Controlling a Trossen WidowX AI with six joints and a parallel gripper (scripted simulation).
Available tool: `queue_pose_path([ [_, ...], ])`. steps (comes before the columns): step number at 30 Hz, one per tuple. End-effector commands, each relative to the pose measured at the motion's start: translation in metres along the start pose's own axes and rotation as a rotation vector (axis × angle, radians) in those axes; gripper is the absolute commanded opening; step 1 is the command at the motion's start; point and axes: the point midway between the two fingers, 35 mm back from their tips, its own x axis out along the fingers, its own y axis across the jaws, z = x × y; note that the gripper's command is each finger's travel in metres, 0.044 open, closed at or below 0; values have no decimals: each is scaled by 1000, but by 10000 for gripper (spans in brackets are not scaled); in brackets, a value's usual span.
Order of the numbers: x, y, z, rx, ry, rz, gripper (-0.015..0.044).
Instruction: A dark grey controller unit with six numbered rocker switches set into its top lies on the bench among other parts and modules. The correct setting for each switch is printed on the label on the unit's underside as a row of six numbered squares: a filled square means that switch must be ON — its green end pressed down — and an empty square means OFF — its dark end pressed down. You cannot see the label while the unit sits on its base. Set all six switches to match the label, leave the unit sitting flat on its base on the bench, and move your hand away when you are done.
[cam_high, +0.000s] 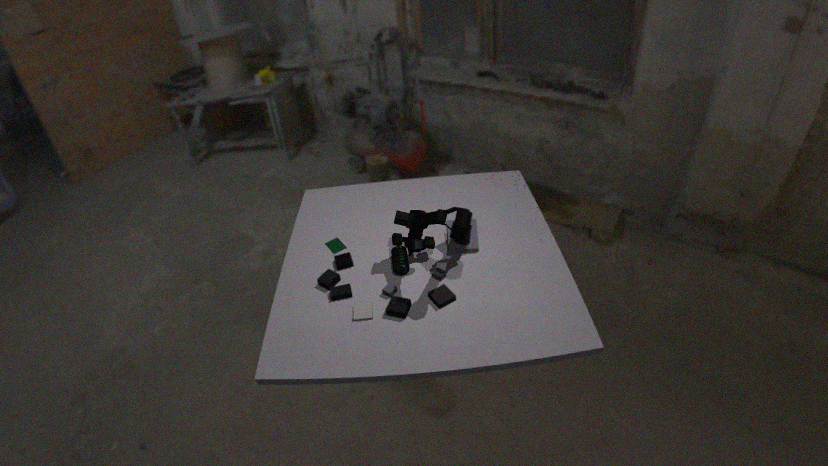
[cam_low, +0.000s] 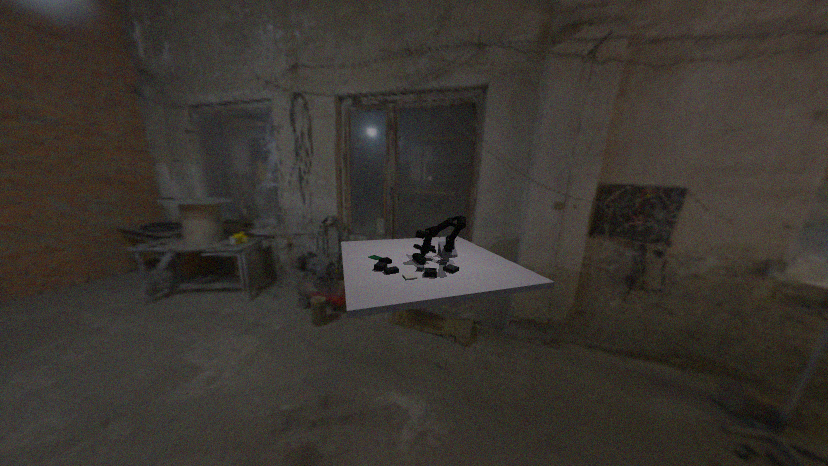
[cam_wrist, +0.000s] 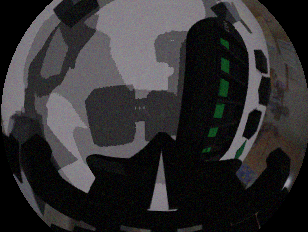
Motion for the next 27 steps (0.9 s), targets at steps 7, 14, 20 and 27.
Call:
queue_pose_path([
  [7, 1, -5, 0, 2, 0, -4, 0],
  [14, 2, -8, 0, 2, 0, -4, 0],
  [20, 3, -12, 0, 2, 0, -4, 0],
  [27, 5, -21, 0, 1, 1, -4, 0],
])
